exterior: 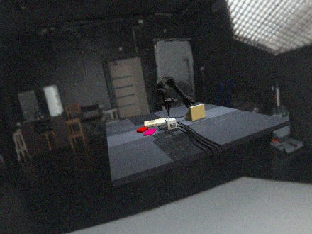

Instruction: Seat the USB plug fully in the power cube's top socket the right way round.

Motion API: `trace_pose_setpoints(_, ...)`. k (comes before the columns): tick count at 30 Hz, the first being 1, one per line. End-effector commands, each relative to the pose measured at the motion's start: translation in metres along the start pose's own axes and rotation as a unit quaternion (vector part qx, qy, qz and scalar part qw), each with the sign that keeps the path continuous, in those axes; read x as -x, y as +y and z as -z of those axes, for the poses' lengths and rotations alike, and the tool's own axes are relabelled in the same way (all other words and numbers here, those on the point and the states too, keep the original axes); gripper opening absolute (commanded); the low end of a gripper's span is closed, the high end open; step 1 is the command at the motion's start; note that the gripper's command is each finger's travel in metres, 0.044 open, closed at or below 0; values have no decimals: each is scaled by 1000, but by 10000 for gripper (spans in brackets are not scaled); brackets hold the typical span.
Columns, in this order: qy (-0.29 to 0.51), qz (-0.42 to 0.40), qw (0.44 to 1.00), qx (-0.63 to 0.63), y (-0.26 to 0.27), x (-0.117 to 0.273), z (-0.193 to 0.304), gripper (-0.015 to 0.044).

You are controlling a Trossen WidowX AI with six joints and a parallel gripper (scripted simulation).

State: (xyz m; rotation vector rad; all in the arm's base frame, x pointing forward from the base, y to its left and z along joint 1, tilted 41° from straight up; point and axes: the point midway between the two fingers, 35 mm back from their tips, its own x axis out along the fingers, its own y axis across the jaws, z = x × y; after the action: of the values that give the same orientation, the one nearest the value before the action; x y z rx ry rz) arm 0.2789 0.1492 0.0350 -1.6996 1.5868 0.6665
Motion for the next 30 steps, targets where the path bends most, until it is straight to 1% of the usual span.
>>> trace_pose_setpoints(1,-3,-2,1000,3,1,-1,0,0)
trace_pose_setpoints(30,-18,-2,1000,4,1,-4,-2,0)
